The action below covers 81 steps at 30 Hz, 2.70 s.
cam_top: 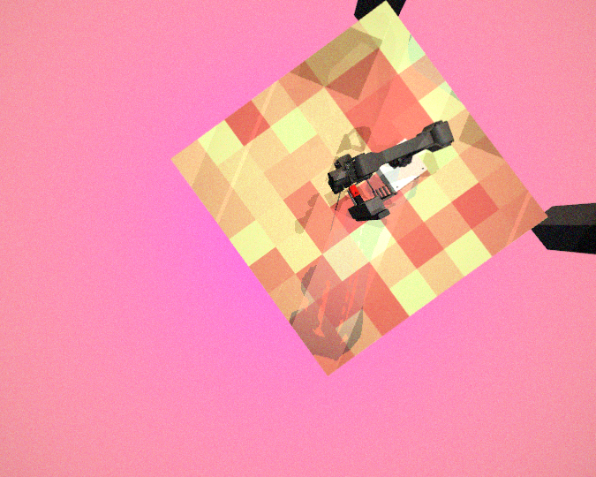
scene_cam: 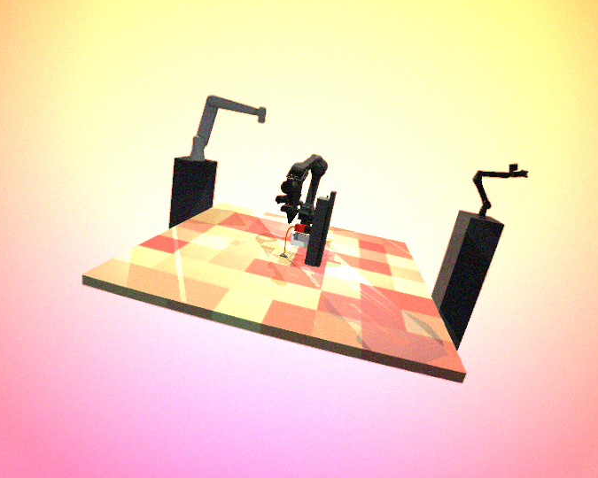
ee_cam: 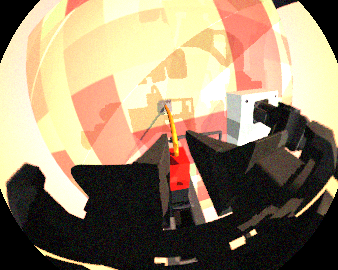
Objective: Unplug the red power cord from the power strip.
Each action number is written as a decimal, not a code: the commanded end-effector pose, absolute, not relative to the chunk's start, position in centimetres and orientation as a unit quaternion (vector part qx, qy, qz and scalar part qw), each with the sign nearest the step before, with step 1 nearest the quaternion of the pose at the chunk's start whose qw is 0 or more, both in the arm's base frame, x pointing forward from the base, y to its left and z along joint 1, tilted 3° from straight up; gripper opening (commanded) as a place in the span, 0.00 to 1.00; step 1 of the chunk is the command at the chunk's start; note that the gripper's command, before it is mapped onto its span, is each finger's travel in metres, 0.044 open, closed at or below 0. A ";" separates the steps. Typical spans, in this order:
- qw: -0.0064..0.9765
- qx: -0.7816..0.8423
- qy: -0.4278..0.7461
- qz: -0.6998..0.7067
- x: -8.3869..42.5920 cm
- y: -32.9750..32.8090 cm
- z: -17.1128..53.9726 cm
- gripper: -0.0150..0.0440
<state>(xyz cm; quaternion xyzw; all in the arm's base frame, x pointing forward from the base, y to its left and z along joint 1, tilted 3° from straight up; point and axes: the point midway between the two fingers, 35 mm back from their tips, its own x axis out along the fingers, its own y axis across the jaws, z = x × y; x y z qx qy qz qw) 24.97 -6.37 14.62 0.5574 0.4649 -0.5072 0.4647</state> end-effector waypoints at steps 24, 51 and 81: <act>0.463 0.562 0.457 -0.512 24.9 -6.5 15.5 0.53; 0.462 0.563 0.457 -0.511 25.6 -2.3 15.8 0.53; 0.463 0.563 0.459 -0.507 25.8 -2.0 14.8 0.28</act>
